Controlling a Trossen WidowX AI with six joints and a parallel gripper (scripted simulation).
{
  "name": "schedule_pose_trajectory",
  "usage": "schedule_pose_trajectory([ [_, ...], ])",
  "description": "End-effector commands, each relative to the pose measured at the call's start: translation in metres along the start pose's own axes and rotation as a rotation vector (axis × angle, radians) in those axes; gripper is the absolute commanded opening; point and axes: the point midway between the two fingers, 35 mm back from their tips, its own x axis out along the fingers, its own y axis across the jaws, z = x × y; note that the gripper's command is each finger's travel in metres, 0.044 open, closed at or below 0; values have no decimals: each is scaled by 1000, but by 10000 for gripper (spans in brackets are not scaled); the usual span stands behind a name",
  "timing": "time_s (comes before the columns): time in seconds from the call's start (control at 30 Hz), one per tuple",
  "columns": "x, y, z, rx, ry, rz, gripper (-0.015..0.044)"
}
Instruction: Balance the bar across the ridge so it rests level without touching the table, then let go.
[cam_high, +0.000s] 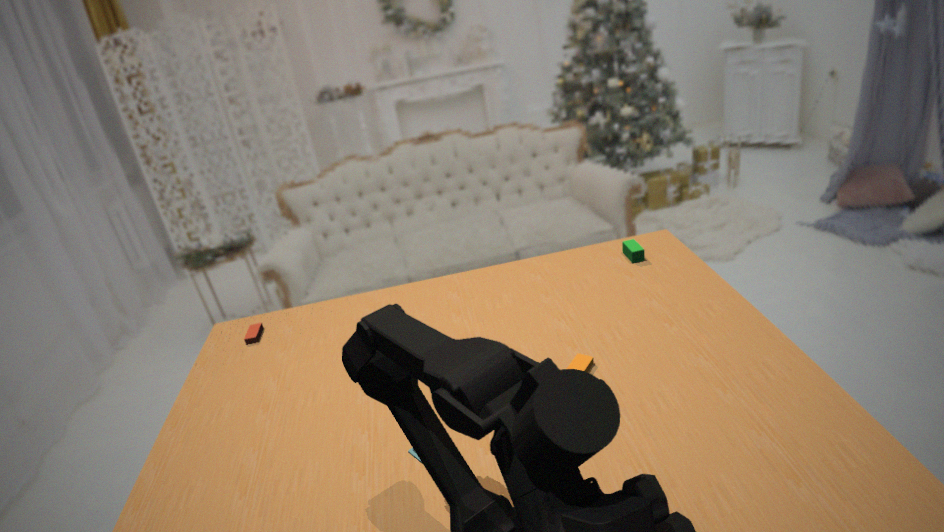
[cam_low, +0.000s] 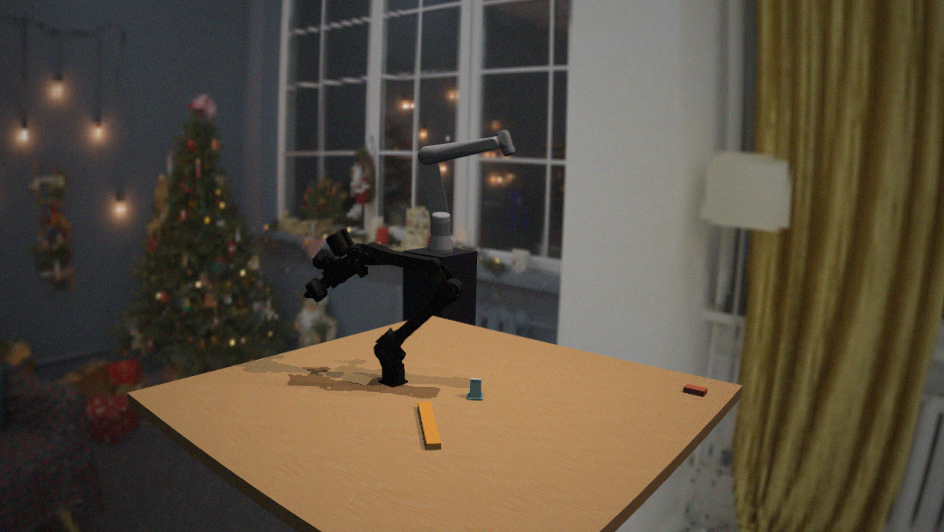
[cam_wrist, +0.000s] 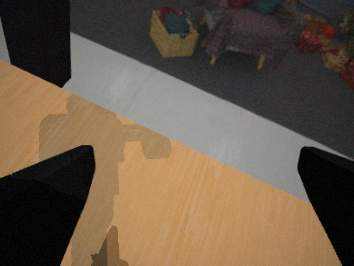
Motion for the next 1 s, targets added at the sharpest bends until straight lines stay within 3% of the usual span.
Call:
schedule_pose_trajectory([
  [0.0,0,1,0,-1,0,3,374],
  [0.1,1,10,2,-17,6,37,315],
  [0.97,-11,126,11,-237,78,408,315],
])
